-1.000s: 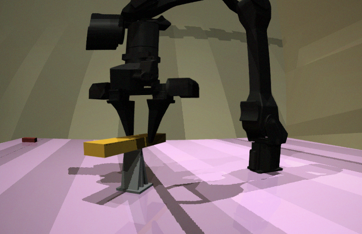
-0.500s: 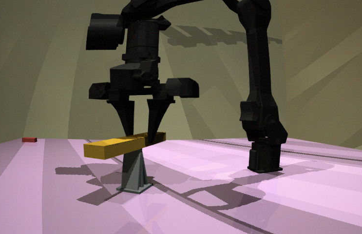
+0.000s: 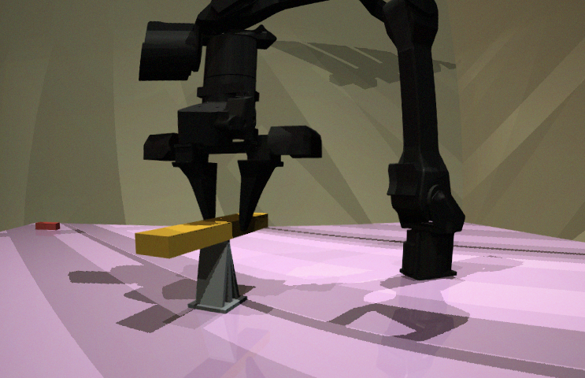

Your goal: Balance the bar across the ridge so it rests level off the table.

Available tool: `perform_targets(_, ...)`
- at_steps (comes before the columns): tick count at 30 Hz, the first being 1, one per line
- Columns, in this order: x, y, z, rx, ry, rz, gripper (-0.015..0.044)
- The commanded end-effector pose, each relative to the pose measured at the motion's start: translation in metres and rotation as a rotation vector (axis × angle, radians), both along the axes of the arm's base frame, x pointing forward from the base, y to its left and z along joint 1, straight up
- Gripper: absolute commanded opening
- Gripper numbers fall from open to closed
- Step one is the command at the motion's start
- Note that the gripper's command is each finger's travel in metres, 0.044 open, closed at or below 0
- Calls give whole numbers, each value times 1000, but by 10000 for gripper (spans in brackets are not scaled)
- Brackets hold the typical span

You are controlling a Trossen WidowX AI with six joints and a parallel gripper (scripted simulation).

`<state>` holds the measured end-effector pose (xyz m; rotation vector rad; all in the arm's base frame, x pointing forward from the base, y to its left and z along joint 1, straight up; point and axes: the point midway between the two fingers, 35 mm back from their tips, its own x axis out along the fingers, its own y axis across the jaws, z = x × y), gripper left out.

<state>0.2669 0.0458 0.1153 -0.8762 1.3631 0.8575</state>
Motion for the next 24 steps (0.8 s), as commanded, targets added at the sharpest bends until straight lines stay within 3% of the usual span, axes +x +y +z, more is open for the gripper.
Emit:
perform_targets(1,0,0,0,0,1,0,173)
perform_targets(15,0,0,0,0,1,0,185)
perform_targets(24,0,0,0,0,1,0,421)
